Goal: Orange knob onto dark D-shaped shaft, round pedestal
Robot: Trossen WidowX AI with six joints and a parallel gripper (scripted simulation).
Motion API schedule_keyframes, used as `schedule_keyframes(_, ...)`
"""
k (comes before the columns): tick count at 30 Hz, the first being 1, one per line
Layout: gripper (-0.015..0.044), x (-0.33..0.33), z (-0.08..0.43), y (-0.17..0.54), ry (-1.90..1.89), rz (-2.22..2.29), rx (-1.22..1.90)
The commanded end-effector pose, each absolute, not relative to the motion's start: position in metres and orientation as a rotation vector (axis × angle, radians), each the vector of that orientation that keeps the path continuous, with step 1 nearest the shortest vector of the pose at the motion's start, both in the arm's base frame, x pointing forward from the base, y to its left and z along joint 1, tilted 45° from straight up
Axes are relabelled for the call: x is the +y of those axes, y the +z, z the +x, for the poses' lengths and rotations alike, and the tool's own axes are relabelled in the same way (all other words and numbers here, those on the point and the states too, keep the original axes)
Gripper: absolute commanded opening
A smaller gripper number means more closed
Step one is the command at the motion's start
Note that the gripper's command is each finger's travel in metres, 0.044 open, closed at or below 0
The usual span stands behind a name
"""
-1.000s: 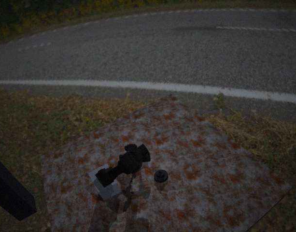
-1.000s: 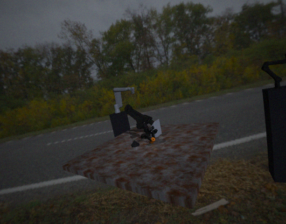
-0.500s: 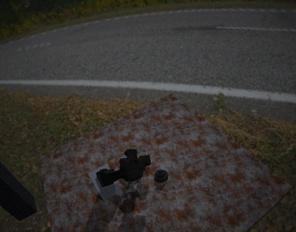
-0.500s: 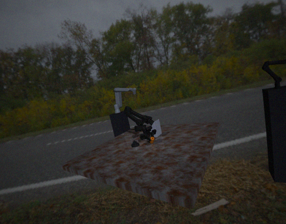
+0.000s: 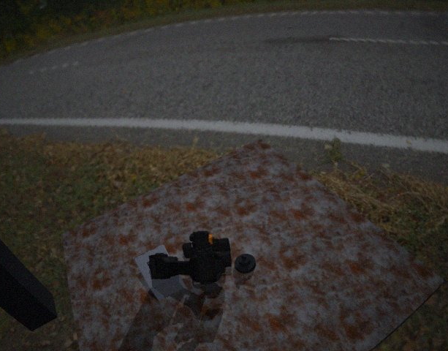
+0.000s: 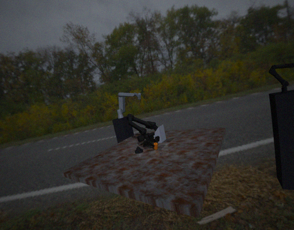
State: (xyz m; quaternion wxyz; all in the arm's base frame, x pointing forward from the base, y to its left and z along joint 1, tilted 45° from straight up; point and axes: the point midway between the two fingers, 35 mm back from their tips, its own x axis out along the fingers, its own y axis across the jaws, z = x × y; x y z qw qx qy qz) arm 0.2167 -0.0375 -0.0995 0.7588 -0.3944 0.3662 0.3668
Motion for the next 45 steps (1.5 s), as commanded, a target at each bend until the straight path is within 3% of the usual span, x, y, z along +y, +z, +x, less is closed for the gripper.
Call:
schedule_keyframes(1, 0.0179, -0.0414, 0.2134, -0.0983, 0.827, -0.822, 0.729)
schedule_keyframes(13, 0.0179, -0.0442, 0.2106, -0.0944, 0.821, -0.829, 0.741)
schedule_keyframes(16, 0.0258, -0.043, 0.2126, -0.0959, 0.827, -0.826, 0.728)
schedule_keyframes(17, 0.026, -0.043, 0.2126, -0.0959, 0.827, -0.826, 0.728)
schedule_keyframes(40, 0.026, -0.043, 0.2126, -0.0959, 0.827, -0.826, 0.728)
schedule_keyframes(45, 0.0391, -0.043, 0.2126, -0.0959, 0.827, -0.826, 0.728)
